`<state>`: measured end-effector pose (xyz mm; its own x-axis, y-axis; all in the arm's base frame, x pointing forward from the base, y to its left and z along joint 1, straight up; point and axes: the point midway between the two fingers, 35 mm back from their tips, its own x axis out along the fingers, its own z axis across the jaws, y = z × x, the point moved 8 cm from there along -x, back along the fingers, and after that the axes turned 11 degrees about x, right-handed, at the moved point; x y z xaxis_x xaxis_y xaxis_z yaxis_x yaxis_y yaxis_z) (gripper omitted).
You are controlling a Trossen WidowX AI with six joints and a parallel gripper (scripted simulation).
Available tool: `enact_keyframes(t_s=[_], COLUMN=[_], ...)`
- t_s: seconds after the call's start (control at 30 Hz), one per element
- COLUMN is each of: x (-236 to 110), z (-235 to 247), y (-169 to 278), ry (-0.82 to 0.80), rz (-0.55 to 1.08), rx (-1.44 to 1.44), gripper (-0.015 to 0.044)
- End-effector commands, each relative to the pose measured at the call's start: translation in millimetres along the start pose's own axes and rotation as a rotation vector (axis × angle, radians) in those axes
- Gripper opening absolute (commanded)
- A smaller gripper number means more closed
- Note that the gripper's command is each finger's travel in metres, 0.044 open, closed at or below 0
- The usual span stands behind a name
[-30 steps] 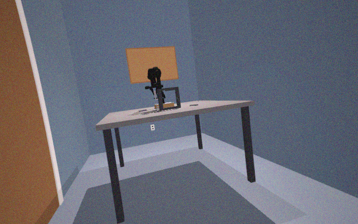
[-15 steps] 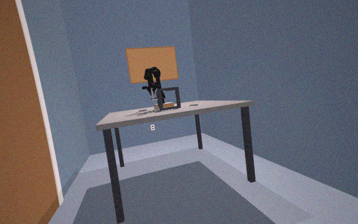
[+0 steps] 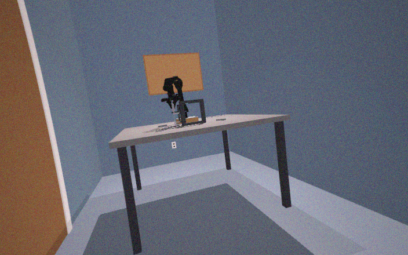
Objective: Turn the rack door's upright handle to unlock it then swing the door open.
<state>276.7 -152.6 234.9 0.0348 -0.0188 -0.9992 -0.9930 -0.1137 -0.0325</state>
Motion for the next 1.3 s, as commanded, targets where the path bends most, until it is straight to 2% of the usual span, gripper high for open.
enact_keyframes(t_s=[0.0,0.33,0.37,1.27], x=[0,0,0,-32], z=[0,0,0,0], y=[0,0,0,-1], ry=[-0.002,-0.002,-0.002,0.008], rz=[0.004,0.004,0.004,-0.010], rx=[-0.013,-0.013,-0.013,-0.013], gripper=[0.0012,0.0274,0.0284,0.0284])
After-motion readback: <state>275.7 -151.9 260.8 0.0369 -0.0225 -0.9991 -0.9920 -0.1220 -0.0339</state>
